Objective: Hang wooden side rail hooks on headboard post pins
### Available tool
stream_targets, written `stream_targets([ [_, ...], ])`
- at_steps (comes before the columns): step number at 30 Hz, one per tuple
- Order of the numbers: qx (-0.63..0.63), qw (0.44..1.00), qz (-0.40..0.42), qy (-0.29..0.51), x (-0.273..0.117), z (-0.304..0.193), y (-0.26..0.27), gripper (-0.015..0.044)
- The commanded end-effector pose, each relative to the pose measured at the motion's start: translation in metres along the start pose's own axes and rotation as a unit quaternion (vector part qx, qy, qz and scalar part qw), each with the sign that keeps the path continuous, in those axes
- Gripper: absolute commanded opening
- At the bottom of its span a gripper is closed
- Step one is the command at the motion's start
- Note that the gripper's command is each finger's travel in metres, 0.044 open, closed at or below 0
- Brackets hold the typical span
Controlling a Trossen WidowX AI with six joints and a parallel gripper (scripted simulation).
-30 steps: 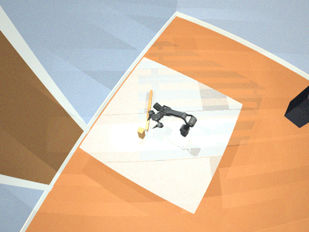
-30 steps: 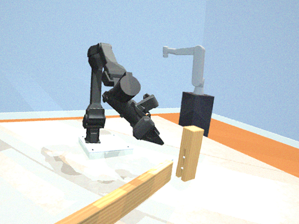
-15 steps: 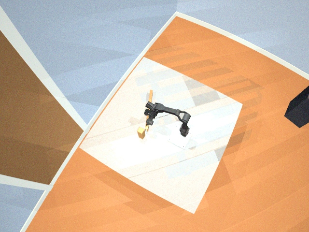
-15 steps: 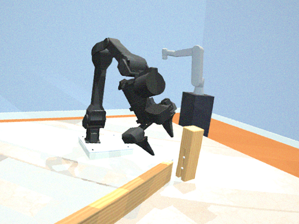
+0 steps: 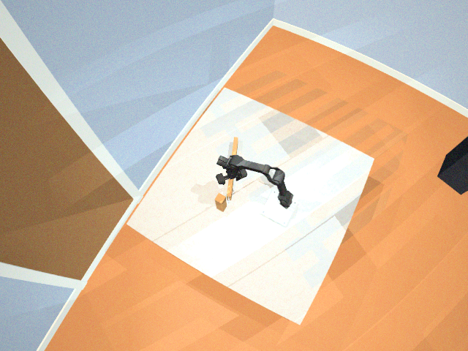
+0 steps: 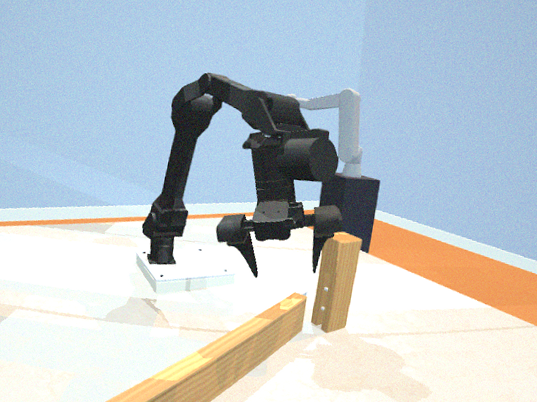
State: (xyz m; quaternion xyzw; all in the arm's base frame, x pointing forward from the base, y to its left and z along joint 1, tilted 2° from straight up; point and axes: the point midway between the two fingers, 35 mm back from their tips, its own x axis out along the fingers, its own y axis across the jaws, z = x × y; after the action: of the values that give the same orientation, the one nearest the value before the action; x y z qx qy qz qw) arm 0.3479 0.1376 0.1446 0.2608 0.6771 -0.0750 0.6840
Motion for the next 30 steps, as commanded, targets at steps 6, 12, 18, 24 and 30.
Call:
stream_targets([
  [6, 0.247, 0.963, -0.097, -0.05, -0.008, 0.01, 0.001, 0.044],
  [12, 0.247, 0.963, -0.097, -0.05, -0.008, 0.01, 0.001, 0.044],
  [18, 0.247, 0.963, -0.097, -0.05, 0.024, 0.011, -0.006, 0.044],
  [24, 0.247, 0.963, -0.097, -0.05, 0.036, 0.012, -0.009, 0.044],
  [30, 0.247, 0.963, -0.097, -0.05, 0.045, 0.013, -0.01, 0.044],
])
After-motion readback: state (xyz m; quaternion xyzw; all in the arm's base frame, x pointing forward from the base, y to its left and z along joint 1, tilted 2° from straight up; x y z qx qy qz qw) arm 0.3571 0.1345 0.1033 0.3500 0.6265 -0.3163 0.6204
